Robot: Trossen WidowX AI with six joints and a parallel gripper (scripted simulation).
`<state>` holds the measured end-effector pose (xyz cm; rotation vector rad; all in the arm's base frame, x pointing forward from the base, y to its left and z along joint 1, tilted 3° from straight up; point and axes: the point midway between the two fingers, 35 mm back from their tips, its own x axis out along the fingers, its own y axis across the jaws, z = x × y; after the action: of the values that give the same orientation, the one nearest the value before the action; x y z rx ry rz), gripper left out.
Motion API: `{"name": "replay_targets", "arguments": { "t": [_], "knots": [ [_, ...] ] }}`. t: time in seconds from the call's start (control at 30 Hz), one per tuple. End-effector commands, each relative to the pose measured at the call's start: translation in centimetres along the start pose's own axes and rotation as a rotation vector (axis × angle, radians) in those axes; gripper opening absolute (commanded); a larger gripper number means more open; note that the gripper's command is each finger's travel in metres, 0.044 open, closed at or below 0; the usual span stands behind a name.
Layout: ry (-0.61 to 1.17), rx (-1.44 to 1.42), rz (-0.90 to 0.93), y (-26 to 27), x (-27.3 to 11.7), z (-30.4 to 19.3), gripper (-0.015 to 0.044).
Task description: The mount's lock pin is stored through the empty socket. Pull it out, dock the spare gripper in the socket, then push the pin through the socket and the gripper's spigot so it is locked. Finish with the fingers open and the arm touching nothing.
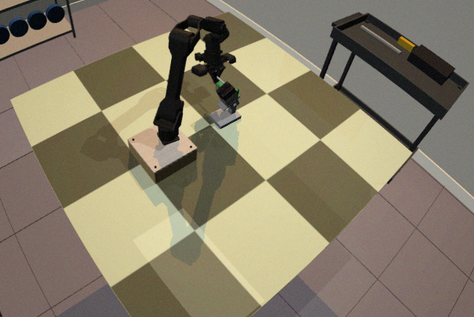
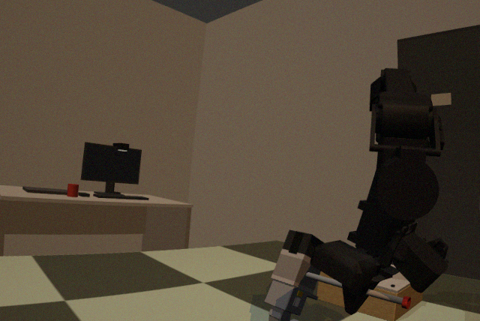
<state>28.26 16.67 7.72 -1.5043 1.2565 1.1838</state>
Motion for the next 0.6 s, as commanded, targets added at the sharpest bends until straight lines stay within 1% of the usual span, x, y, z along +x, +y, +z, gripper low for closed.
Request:
{"name": "replay_targets", "arguments": {
  "t": [0.0,0.17,0.37,0.57],
  "knots": [
    [-0.008,0.010,-0.007,0.7,-0.3,-0.1,0.0000],
    [-0.009,0.011,-0.004,0.6,1.0,0.3,0.0000],
    [-0.011,0.011,0.003,0.6,4.2,1.1,0.0000],
    [-0.011,0.012,0.004,0.6,4.8,1.3,0.0000]
  ]
}}
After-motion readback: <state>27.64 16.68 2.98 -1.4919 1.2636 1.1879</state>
